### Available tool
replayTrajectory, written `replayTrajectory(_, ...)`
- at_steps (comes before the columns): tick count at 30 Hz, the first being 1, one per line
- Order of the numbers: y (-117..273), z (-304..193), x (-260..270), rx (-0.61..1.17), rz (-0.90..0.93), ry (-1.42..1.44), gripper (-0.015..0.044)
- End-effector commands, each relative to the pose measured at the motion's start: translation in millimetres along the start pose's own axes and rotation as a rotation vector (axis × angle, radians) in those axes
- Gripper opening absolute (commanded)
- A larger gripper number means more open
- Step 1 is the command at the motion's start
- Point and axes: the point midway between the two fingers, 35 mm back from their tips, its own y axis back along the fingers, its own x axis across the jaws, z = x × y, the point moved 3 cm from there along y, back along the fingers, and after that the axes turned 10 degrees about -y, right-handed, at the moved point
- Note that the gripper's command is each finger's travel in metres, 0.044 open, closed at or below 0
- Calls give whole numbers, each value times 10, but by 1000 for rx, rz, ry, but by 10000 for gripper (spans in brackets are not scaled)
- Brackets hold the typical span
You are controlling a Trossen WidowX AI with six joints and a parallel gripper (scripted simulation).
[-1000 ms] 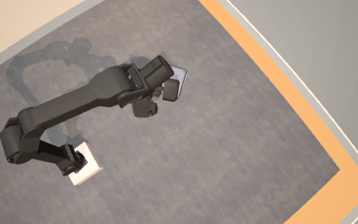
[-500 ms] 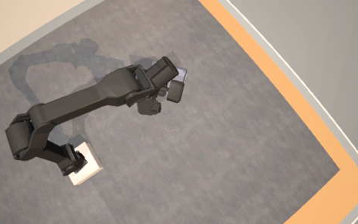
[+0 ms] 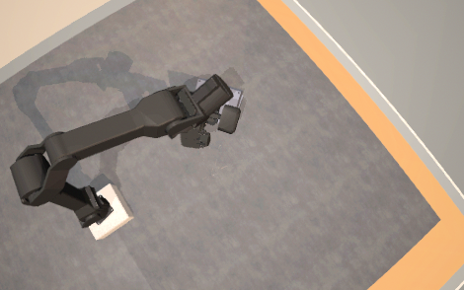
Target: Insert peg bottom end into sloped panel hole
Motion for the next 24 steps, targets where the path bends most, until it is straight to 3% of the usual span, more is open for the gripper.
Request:
replayTrajectory(1, -54, 8, -3, 2, -7, -5, 0)
replayTrajectory(24, -190, 1, -2, 6, -5, -1, 0)
